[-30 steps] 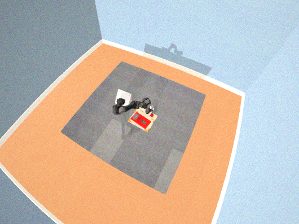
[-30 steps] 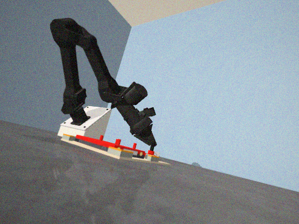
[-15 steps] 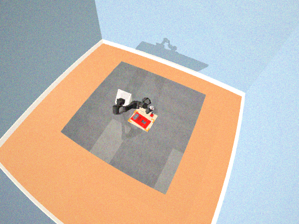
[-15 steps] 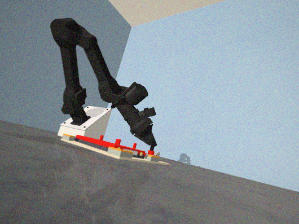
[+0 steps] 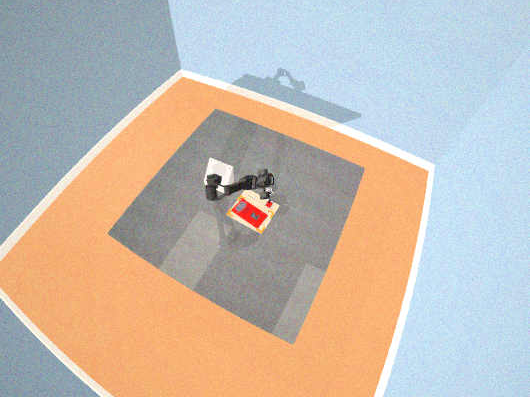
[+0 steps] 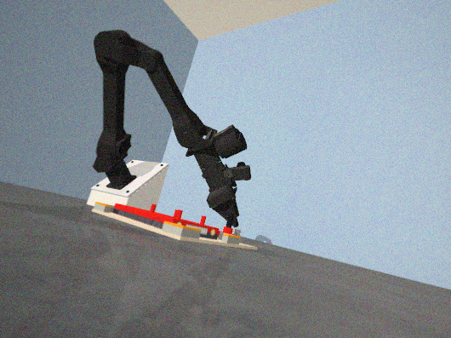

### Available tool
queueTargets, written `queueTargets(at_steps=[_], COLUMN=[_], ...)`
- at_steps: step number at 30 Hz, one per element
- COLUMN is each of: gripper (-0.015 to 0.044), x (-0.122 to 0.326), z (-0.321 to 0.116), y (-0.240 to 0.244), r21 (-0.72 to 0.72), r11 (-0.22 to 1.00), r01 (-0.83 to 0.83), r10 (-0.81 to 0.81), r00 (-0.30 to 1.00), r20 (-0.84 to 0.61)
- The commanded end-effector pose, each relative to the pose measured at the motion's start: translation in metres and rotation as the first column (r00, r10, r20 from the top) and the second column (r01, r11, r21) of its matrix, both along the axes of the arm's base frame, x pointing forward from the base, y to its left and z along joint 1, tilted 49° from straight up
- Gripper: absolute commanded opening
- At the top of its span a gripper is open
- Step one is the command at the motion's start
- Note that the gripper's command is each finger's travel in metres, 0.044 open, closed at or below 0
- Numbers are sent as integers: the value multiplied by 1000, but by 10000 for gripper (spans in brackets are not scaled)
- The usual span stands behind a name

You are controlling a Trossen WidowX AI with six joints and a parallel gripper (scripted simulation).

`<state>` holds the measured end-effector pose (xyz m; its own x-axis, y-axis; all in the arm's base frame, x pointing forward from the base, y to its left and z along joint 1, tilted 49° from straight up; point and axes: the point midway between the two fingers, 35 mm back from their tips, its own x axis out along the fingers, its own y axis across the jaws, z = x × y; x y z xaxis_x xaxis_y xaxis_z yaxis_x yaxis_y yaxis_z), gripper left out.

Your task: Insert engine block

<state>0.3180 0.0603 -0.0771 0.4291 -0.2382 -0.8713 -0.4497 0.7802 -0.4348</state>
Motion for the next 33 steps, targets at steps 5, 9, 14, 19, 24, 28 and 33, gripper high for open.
queueTargets(at_steps=[5, 9, 14, 19, 24, 28, 33], gripper=[440, 440, 440, 440, 440, 440, 440], x=[6, 7, 9, 9, 9, 9, 9], z=[-4, -4, -1, 2, 8, 14, 23], y=[9, 13, 17, 19, 22, 25, 28], r21=[18, 19, 14, 4, 0, 7, 30], r11=[970, 928, 852, 753, 639, 541, 419], r01=[243, 373, 524, 658, 769, 841, 907], r10=[-243, -373, -524, -658, -767, -834, -890], r00=[970, 928, 852, 752, 637, 536, 404], r20=[-31, -25, -7, 26, 79, 134, 214])
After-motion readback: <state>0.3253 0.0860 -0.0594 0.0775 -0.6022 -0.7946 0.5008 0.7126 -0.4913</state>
